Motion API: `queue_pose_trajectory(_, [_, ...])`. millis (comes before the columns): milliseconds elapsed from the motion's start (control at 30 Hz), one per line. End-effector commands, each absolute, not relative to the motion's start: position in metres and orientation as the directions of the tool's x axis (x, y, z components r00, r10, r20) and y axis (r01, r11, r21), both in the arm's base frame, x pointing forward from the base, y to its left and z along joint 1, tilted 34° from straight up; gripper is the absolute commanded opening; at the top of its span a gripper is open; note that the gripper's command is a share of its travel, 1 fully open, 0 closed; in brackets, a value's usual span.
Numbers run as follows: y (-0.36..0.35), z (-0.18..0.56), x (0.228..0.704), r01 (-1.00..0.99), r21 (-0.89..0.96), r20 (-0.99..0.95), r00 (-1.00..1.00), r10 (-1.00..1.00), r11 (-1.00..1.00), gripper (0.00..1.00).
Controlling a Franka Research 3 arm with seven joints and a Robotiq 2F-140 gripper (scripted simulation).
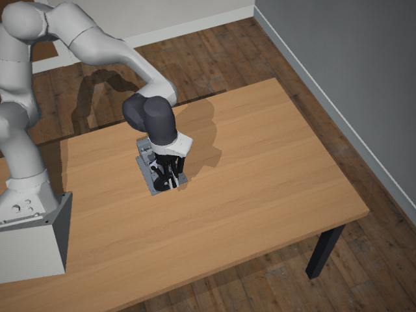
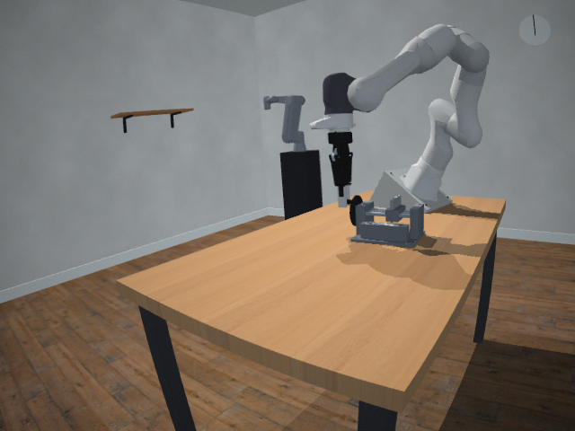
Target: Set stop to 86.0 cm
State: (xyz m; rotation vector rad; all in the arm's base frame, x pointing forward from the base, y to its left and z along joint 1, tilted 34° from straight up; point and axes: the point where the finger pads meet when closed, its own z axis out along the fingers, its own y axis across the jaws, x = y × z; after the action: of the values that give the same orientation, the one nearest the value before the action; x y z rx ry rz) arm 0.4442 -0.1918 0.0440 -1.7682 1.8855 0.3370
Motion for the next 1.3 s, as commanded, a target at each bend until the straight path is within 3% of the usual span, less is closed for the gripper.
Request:
queue_pose_trajectory(0, [-0.189,0.04,0.451,-0.979,-0.166,-0.532,-0.014,-0.846,0.12,0.04])
queue_pose_trajectory(567, [-0.173,0.015,0.469,-0.979,-0.166,-0.532,-0.014,-0.846,0.12,0.04])
queue_pose_trajectory(1267, [-0.156,-0.013,0.449,-0.979,-0.166,-0.532,-0.014,-0.846,0.12,0.04])
